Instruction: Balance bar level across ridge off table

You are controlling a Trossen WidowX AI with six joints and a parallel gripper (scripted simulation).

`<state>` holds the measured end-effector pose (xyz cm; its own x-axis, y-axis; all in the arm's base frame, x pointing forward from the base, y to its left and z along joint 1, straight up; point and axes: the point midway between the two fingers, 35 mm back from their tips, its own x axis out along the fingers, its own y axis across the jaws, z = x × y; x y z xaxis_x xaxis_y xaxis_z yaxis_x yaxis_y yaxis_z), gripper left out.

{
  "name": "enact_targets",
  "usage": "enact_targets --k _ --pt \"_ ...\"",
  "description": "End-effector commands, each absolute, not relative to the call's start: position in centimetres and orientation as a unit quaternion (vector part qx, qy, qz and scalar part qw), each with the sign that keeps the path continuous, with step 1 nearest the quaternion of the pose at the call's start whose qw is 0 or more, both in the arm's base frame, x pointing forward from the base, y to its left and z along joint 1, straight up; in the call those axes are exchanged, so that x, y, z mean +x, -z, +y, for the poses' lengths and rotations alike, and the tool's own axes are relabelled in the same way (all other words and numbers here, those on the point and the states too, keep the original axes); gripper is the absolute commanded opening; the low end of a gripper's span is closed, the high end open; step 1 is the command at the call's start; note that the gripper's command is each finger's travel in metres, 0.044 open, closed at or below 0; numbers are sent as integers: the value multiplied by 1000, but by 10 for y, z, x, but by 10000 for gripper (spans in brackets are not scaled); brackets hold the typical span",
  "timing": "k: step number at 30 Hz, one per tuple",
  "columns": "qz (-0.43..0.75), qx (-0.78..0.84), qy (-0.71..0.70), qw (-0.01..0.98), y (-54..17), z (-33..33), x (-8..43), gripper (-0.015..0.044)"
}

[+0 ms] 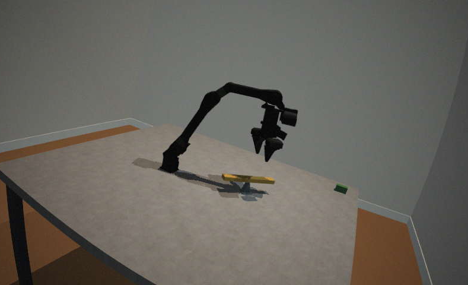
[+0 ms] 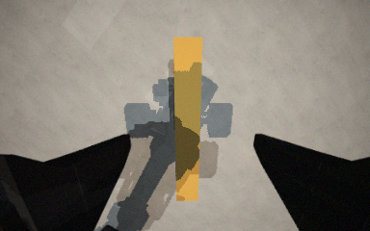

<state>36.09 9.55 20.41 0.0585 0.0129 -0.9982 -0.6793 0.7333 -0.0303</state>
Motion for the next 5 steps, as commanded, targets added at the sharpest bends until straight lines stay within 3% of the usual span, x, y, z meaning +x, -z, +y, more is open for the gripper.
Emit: enact_targets --k 1,5 --pt "638 -261 -255 678 -204 96 361 440" --pt "638 -261 -255 678 -204 96 361 440"
